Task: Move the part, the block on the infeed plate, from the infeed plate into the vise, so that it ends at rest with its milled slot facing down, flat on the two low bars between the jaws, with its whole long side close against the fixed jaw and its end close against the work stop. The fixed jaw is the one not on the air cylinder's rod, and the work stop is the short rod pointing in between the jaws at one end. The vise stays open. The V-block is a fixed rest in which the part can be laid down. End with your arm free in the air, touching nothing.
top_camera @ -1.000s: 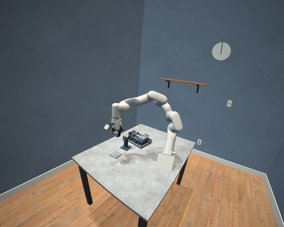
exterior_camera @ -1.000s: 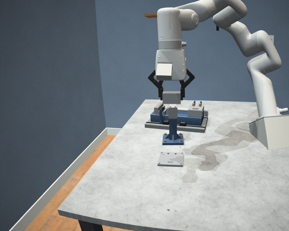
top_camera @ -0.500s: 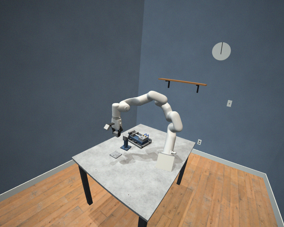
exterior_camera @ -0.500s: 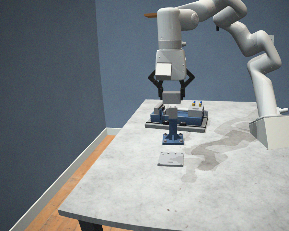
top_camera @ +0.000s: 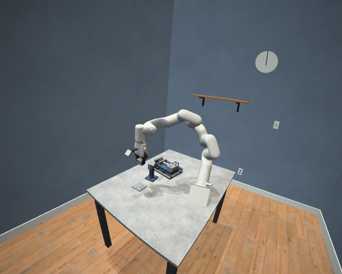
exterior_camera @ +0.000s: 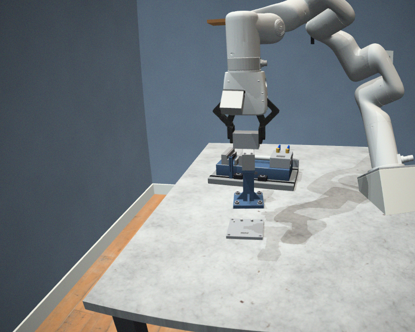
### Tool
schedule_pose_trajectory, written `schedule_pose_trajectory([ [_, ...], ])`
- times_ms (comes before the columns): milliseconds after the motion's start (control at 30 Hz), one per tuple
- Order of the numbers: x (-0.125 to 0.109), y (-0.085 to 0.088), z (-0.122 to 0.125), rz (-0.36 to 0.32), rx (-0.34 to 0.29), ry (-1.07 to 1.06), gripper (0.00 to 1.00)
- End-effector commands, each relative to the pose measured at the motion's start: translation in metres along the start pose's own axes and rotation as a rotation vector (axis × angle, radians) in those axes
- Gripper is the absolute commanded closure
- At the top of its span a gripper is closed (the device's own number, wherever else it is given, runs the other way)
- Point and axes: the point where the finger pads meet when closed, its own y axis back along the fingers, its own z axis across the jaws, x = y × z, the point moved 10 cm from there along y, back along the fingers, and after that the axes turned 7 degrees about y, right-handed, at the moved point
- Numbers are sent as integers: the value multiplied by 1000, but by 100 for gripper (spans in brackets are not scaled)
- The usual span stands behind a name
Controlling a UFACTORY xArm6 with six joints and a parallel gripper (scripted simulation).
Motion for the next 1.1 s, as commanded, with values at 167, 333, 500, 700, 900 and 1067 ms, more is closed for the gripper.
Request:
schedule_pose_trajectory([
  [167,-3,2,1,4,-4,-56,100],
  [333,-5,3,1,4,-3,-92,100],
  [500,-7,3,2,4,-3,-144,100],
  [700,-11,3,2,4,-3,-217,100],
  [900,-14,3,3,4,-3,-272,100],
  [1067,-17,3,3,5,-3,-349,100],
])
